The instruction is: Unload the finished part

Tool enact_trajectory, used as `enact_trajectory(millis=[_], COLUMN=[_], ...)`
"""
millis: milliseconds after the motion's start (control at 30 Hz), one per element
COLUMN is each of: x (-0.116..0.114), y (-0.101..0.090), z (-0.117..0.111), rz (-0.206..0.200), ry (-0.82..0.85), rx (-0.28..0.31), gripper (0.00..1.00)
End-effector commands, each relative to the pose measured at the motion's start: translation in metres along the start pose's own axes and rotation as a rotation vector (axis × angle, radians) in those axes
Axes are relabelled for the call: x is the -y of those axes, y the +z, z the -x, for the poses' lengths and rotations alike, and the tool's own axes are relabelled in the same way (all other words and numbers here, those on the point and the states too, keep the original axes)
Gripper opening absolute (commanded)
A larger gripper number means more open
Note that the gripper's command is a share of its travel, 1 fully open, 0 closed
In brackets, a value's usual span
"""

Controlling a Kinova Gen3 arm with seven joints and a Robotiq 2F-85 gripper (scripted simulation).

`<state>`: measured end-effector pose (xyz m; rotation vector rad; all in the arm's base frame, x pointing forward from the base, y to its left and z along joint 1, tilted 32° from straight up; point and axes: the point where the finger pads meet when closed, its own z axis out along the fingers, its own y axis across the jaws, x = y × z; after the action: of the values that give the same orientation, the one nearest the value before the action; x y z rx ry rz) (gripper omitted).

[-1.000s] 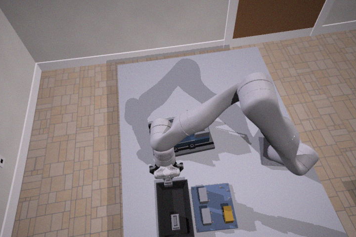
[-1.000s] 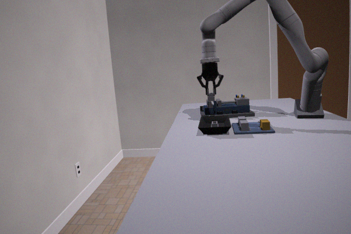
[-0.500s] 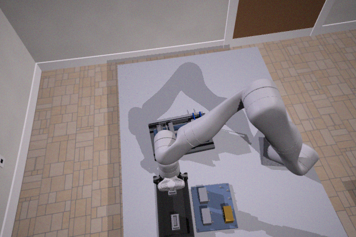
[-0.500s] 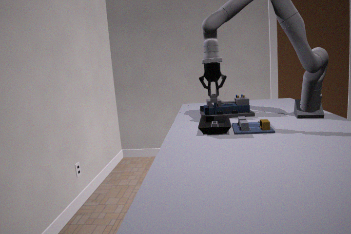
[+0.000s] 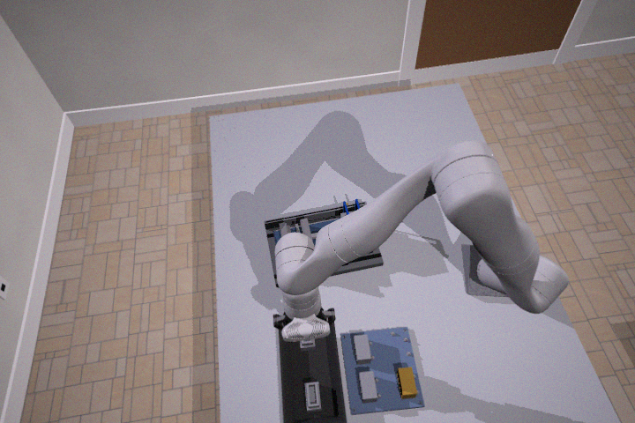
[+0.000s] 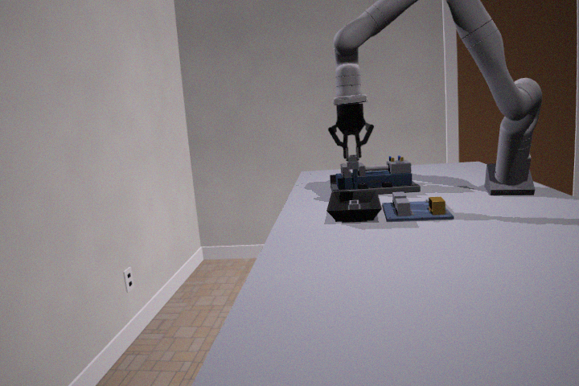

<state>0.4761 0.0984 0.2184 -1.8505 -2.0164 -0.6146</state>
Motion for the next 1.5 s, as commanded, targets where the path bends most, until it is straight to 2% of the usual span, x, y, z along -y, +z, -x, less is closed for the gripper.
enact_trajectory(millis=[0, 1000, 1467], x=[0.000, 0.000, 0.000], y=[-0.001, 0.000, 0.010], z=[0.000, 0.000, 0.000], rz=[0.002, 0.002, 0.001], ry=[0.000, 0.000, 0.000], rx=[0.000, 0.000, 0.000], gripper=[0.00, 0.00, 0.00])
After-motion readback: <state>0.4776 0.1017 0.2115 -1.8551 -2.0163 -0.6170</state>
